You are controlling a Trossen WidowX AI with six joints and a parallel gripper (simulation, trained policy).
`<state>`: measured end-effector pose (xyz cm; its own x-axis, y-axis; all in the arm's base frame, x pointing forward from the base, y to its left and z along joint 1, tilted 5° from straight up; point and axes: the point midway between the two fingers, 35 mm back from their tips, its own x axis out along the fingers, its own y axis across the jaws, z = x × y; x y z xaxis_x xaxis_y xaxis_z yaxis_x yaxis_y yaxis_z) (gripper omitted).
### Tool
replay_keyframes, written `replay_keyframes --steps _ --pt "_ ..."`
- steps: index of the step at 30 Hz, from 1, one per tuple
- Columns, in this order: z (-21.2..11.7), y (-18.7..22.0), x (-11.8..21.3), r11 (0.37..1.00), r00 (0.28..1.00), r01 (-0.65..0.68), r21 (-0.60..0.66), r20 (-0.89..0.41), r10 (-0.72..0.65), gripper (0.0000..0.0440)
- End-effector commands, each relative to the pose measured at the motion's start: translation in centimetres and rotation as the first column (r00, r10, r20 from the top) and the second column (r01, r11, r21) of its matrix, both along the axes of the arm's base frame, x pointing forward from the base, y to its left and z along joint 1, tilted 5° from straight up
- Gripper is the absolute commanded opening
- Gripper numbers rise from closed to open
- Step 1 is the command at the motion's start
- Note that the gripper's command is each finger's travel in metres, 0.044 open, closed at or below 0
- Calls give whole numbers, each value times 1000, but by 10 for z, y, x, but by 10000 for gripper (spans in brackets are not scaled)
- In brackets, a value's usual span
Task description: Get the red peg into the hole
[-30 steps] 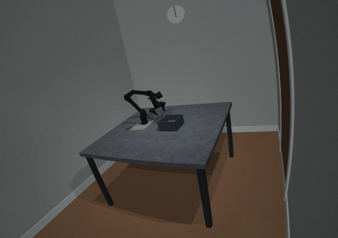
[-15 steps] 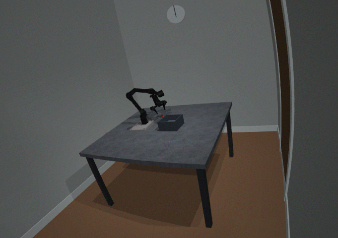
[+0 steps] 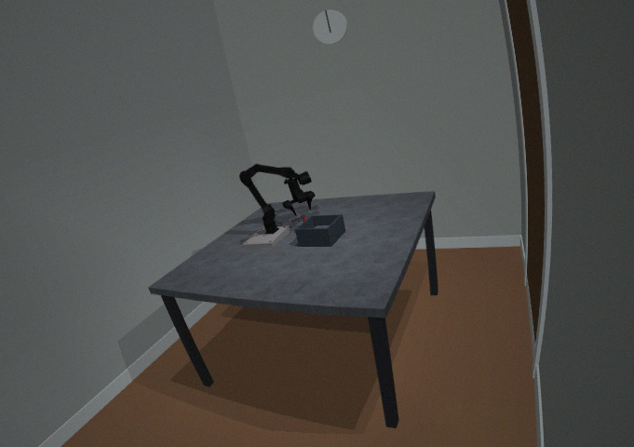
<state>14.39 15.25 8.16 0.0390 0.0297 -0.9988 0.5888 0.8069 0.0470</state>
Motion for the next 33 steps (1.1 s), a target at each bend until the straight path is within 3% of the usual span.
replay_keyframes --steps 1,13,27,31,33 --pt "-14 -1 -3 1000 1000 12 -18 -26 -13 439" --pt "-61 0 2 999 1000 24 -43 -18 -25 428" --pt "-89 -5 -1 994 996 31 -107 -77 -39 79" --pt "-91 -5 -1 991 995 30 -132 -92 -43 4" --pt "-84 -2 5 991 997 25 -129 -68 -35 0"
